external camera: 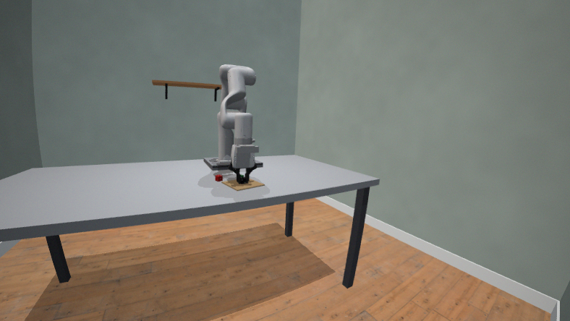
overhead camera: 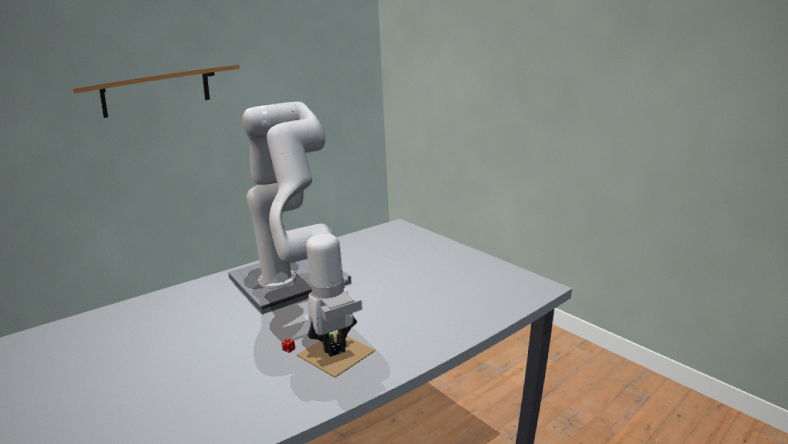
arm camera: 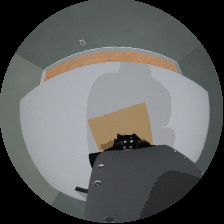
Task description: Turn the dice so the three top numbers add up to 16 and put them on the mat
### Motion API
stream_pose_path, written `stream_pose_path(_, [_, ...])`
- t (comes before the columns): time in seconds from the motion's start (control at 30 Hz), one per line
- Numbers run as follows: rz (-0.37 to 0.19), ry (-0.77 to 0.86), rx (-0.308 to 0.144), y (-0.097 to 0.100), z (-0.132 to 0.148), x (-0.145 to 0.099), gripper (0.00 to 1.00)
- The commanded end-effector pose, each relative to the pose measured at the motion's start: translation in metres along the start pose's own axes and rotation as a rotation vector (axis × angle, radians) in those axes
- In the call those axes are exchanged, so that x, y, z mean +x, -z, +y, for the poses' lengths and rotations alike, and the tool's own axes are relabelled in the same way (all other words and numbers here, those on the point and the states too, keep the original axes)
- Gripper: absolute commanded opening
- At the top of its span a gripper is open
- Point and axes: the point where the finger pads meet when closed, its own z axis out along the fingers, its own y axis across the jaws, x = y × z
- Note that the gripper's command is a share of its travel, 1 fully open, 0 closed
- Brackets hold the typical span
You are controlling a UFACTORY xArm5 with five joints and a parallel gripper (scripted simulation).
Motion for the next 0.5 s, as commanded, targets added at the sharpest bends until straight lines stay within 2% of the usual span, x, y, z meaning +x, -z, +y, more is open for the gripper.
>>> stream_pose_path(0.0, [0.004,0.000,0.000,0.0012,0.0000,0.0014,0.33])
stream_pose_path(0.03, [0.004,0.000,0.000,0.0012,0.0000,0.0014,0.33])
stream_pose_path(0.07, [0.004,0.000,0.000,0.0012,0.0000,0.0014,0.37])
stream_pose_path(0.2, [0.004,0.000,0.000,0.0012,0.0000,0.0014,0.37])
stream_pose_path(0.23, [0.004,0.000,0.000,0.0012,0.0000,0.0014,0.42])
stream_pose_path(0.47, [0.004,0.000,0.000,0.0012,0.0000,0.0014,0.42])
